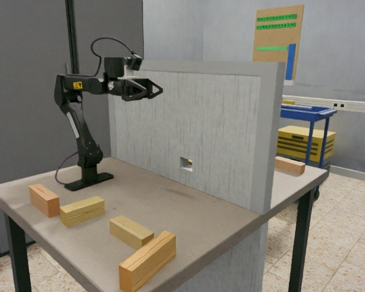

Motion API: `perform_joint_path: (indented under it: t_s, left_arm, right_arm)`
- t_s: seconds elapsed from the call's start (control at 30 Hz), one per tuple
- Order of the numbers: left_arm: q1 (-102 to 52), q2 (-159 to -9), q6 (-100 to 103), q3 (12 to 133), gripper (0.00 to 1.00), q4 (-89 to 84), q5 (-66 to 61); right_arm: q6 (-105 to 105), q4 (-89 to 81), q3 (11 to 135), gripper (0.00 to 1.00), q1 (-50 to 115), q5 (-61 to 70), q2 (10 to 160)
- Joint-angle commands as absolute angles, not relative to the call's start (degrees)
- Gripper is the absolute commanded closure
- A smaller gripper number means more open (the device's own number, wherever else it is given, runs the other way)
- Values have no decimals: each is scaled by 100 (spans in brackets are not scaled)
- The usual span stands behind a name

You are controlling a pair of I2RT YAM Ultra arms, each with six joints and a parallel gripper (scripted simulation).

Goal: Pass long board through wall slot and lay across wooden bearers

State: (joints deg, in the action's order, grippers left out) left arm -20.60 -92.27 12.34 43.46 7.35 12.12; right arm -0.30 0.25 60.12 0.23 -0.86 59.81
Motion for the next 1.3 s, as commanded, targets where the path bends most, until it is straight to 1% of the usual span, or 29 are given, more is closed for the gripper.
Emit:
perform_joint_path:
  t_s: [0.0, 0.27, 0.3, 0.4, 0.53, 0.6, 0.7, 0.8, 0.83, 0.87, 1.07, 1.17, 1.27]
  left_arm:
    - [-2077, -9187, 1172, 4604, 28, 971, 1279]
    - [-2076, -9187, 1170, 4610, 28, 981, 1278]
    - [-2125, -8960, 1278, 4592, 28, 707, 1286]
    - [-2135, -8924, 1289, 4166, 28, 622, 1306]
    - [-2122, -8826, 1277, 4537, 28, 747, 1304]
    - [-2122, -8826, 1277, 4537, 28, 747, 1304]
    - [-2114, -8807, 1301, 4201, 28, 857, 1311]
    - [-2130, -8802, 1273, 4332, 28, 857, 1311]
    - [-2197, -8648, 1335, 4064, 28, 388, 1362]
    - [-2206, -8581, 1349, 4094, 28, 287, 1377]
    - [-2329, -7921, 1445, 4023, 28, -231, 1476]
    - [-2335, -7902, 1425, 4133, 28, -55, 1443]
    - [-2414, -7535, 1499, 3872, 28, -534, 1546]
  right_arm:
    - [20, 139, 6243, 28, 10, -134, 5941]
    - [20, 139, 6243, 28, 10, -134, 5941]
    - [20, 139, 6243, 28, 10, -134, 5941]
    - [20, 139, 6243, 28, 10, -134, 5941]
    - [20, 139, 6243, 28, 10, -134, 5941]
    - [20, 139, 6243, 28, 10, -134, 5941]
    - [20, 139, 6243, 28, 10, -134, 5941]
    - [20, 139, 6243, 28, 10, -134, 5941]
    - [20, 139, 6243, 28, 10, -134, 5941]
    - [20, 139, 6243, 28, 10, -134, 5941]
    - [20, 139, 6243, 28, 10, -134, 5941]
    - [20, 139, 6243, 28, 10, -134, 5941]
    - [20, 139, 6243, 28, 10, -134, 5941]
